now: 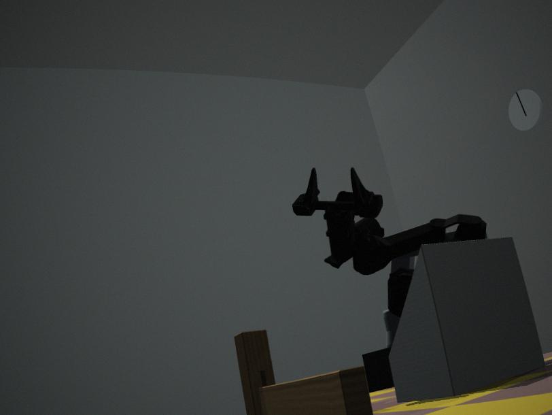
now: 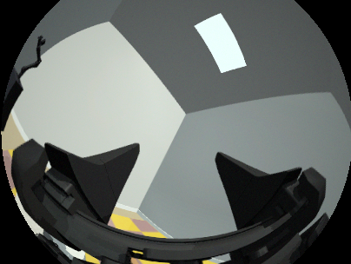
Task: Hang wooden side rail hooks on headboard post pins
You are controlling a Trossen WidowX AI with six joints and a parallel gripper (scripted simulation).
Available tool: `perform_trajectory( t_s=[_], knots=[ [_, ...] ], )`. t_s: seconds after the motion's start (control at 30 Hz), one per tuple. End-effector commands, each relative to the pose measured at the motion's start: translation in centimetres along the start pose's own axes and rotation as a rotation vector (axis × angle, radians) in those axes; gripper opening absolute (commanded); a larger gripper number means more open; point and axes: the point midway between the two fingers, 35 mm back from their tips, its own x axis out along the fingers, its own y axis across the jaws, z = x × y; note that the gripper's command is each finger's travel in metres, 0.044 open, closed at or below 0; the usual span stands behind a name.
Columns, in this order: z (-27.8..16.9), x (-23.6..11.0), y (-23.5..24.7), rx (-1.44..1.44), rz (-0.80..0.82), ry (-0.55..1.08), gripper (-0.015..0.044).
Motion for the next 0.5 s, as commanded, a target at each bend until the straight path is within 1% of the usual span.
perform_trajectory(
  t_s=[0.0, 0.03, 0.13, 0.2, 0.33, 0.47],
  knots=[
    [0.0, 0.0, -0.1, -0.001, -0.002, -0.004, 0.0426],
    [0.1, 0.0, -0.3, -0.006, -0.008, -0.015, 0.0440],
    [0.3, 0.1, -1.3, -0.022, -0.039, -0.049, 0.0440],
    [0.3, 0.2, -2.3, -0.044, -0.092, -0.073, 0.0440],
    [-0.9, 0.0, -5.8, -0.112, -0.281, -0.095, 0.0440],
    [-3.4, -0.4, -9.0, -0.181, -0.472, -0.018, 0.0440]
  ],
)
